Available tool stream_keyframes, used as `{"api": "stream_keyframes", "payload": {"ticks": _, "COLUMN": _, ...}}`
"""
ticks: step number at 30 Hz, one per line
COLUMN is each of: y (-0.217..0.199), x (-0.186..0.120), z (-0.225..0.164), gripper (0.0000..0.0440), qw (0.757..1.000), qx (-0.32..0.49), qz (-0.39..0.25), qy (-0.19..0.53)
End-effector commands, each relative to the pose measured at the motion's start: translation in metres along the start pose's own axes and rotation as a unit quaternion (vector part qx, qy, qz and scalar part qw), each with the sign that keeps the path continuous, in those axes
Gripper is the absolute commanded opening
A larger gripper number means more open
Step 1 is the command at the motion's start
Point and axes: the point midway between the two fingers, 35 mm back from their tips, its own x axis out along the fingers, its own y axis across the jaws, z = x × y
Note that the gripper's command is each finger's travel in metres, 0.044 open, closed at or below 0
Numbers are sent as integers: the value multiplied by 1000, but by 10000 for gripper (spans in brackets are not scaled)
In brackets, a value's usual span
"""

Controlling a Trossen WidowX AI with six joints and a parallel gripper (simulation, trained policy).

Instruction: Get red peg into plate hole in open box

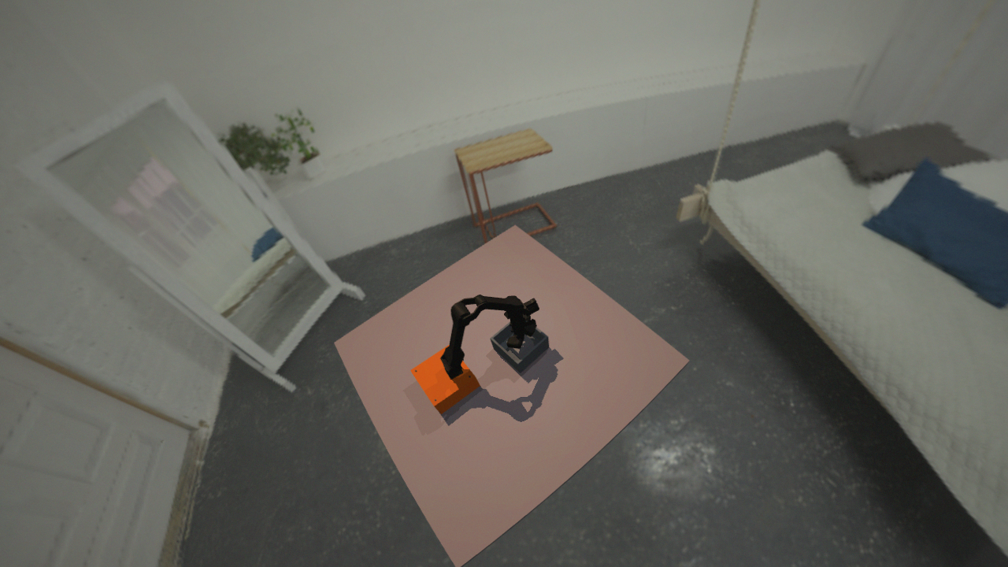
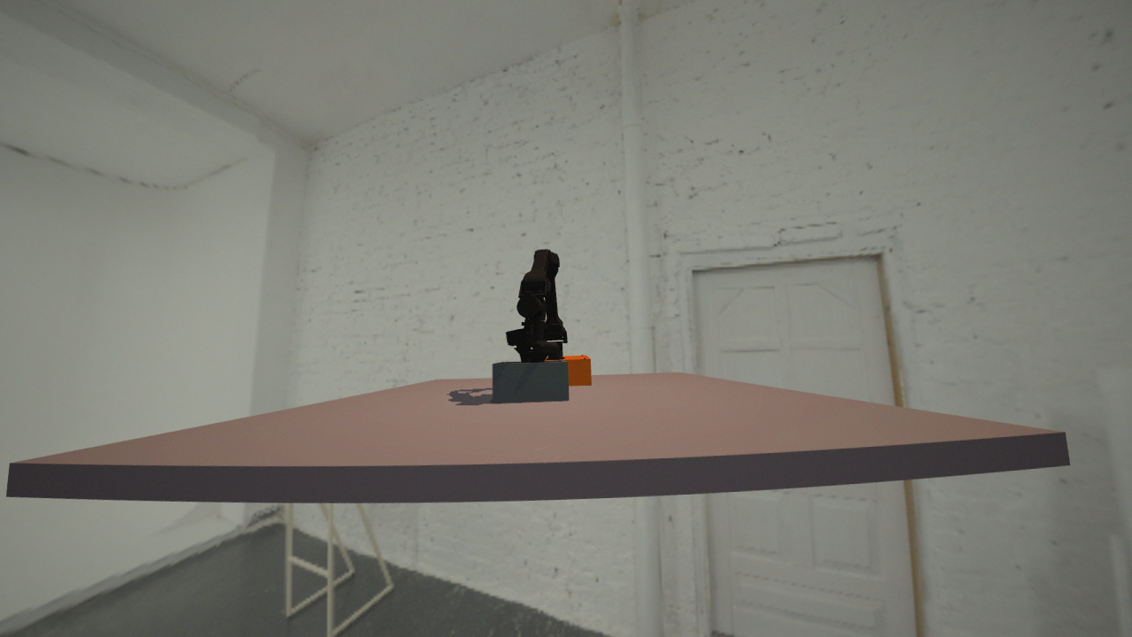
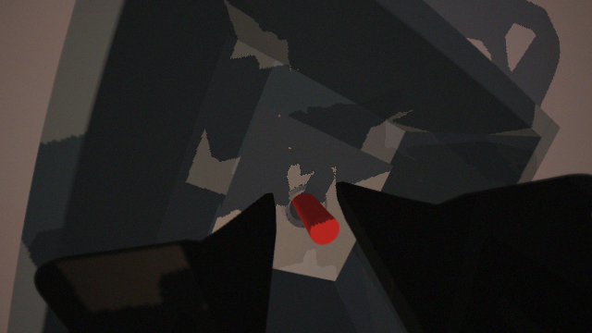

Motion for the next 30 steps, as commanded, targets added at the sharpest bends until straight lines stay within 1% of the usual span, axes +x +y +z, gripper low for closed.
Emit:
{"api": "stream_keyframes", "payload": {"ticks": 1, "y": 6, "x": -3, "z": 10, "gripper": 253, "qw": 1000, "qx": 0, "qz": 12, "qy": 5}}
{"api": "stream_keyframes", "payload": {"ticks": 9, "y": 25, "x": -14, "z": 33, "gripper": 440, "qw": 999, "qx": 1, "qz": 42, "qy": 16}}
{"api": "stream_keyframes", "payload": {"ticks": 19, "y": 64, "x": -40, "z": 58, "gripper": 440, "qw": 994, "qx": -7, "qz": 112, "qy": 9}}
{"api": "stream_keyframes", "payload": {"ticks": 30, "y": 65, "x": -40, "z": 59, "gripper": 440, "qw": 993, "qx": -8, "qz": 115, "qy": 9}}
